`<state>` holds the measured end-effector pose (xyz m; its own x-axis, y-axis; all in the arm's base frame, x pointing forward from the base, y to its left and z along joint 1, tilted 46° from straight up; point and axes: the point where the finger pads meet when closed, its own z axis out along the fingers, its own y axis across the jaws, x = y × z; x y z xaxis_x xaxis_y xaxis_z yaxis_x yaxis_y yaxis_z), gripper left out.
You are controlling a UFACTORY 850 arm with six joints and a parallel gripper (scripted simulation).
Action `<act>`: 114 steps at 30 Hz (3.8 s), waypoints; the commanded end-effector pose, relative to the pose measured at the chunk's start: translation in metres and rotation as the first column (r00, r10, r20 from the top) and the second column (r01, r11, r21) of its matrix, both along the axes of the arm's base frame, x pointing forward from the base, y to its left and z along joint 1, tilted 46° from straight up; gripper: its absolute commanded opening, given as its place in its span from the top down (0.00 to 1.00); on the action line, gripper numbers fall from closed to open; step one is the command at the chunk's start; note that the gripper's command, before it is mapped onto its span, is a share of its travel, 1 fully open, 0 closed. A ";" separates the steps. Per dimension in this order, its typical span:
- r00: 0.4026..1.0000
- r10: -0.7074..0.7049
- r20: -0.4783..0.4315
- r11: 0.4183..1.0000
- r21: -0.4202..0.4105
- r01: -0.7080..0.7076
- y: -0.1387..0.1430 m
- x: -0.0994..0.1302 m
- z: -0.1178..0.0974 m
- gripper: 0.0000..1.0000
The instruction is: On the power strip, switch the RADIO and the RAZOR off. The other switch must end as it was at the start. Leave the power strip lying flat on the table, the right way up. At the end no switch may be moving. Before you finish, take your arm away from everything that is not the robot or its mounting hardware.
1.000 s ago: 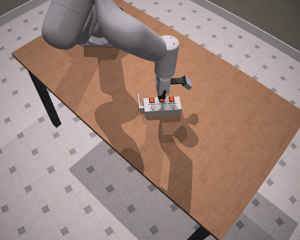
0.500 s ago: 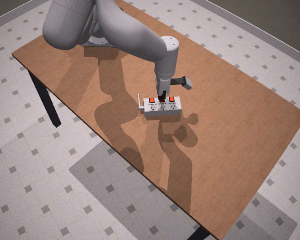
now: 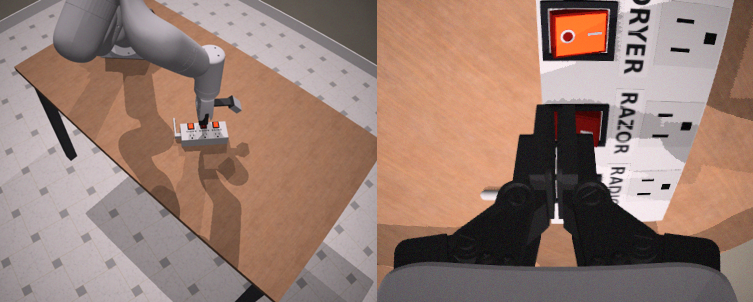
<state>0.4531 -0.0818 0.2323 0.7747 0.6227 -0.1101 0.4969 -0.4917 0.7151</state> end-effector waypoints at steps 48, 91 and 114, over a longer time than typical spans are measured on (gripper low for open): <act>1.000 0.000 0.002 1.000 0.000 0.000 0.003 -0.056 0.041 1.00; 1.000 0.000 0.002 1.000 0.000 0.000 0.003 -0.055 0.041 1.00; 1.000 0.000 0.001 1.000 0.000 0.000 -0.010 -0.048 0.027 1.00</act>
<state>0.4030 -0.0883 0.2627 0.7752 0.6221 -0.1100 0.4963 -0.4921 0.7152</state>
